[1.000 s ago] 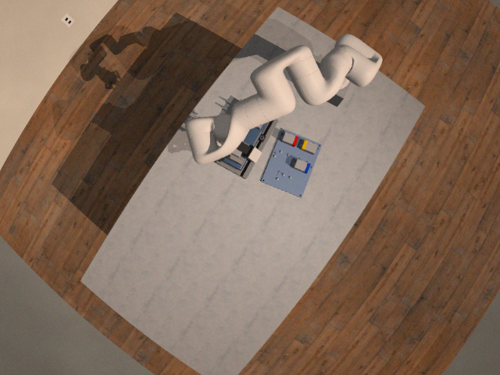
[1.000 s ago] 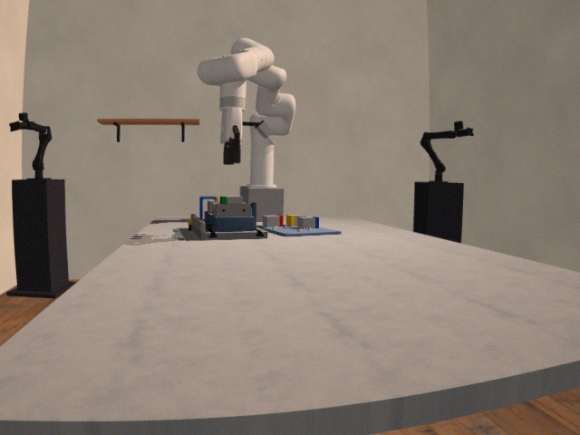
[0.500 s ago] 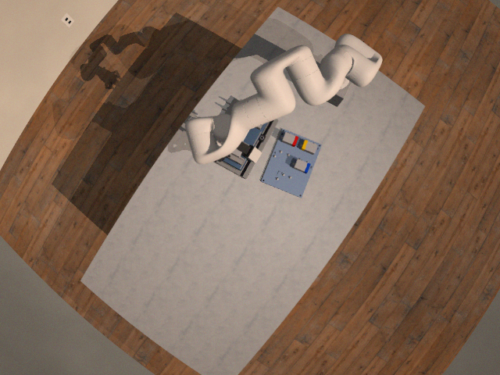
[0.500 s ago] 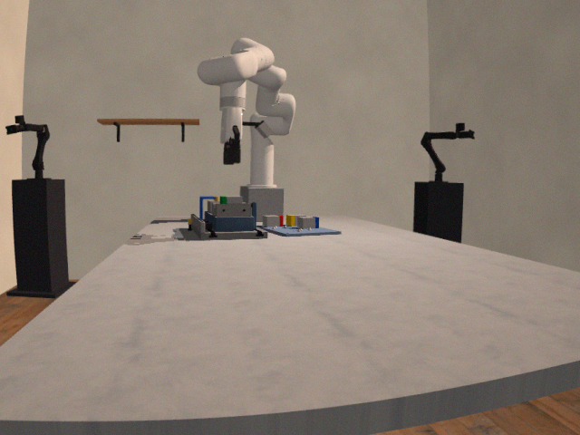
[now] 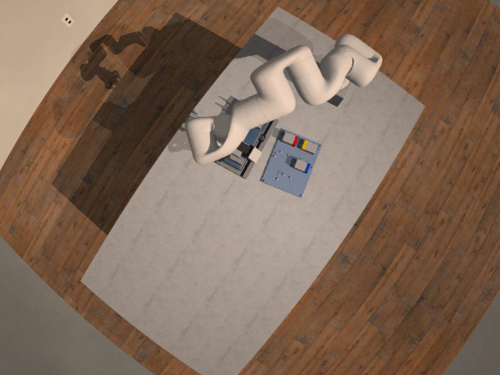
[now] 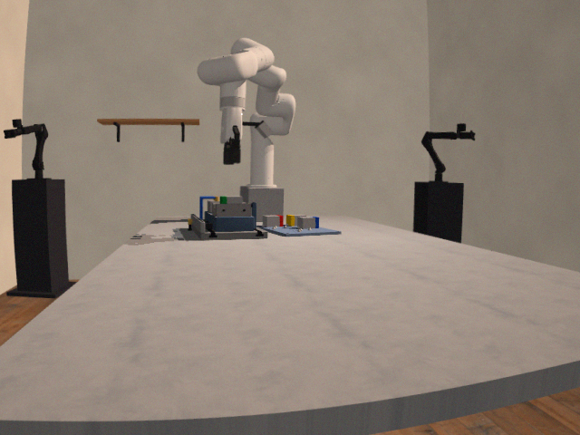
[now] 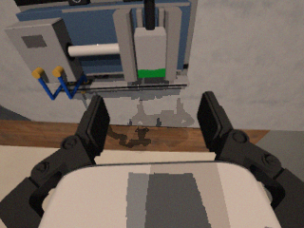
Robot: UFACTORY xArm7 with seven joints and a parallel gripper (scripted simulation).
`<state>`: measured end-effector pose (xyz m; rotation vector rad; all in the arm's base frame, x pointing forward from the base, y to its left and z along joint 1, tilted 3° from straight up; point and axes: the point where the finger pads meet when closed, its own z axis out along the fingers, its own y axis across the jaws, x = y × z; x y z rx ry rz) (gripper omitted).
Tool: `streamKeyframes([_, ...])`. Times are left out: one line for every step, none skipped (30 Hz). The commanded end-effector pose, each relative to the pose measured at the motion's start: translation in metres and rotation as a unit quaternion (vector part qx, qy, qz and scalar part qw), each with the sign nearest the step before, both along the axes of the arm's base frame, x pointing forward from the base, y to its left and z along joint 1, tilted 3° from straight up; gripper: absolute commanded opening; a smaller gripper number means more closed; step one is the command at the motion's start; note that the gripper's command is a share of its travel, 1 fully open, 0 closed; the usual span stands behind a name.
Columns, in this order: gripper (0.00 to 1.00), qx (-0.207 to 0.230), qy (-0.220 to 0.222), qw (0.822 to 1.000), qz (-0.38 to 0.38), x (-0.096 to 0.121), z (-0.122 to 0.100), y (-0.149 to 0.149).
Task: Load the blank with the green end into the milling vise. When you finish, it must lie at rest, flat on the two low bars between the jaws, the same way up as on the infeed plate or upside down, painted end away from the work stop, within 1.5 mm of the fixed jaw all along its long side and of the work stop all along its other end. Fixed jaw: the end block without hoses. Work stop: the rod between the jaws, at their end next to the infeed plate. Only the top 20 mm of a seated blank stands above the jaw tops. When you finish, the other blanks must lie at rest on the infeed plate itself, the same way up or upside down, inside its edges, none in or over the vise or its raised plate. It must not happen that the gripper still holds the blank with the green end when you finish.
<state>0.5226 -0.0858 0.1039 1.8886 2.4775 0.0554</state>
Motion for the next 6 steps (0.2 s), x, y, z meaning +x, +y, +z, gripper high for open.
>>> streamKeyframes([1.00,0.000,-0.002,1.000,0.000,0.0008,0.0019,-0.0004])
streamKeyframes([1.00,0.000,-0.002,1.000,0.000,0.0008,0.0019,-0.0004])
streamKeyframes([1.00,0.000,-0.002,1.000,0.000,0.0008,0.0019,-0.0004])
streamKeyframes([1.00,0.000,-0.002,1.000,0.000,0.0008,0.0019,-0.0004])
streamKeyframes([1.00,0.000,-0.002,1.000,0.000,0.0008,0.0019,-0.0004])
streamKeyframes([1.00,0.000,-0.002,1.000,0.000,0.0008,0.0019,-0.0004])
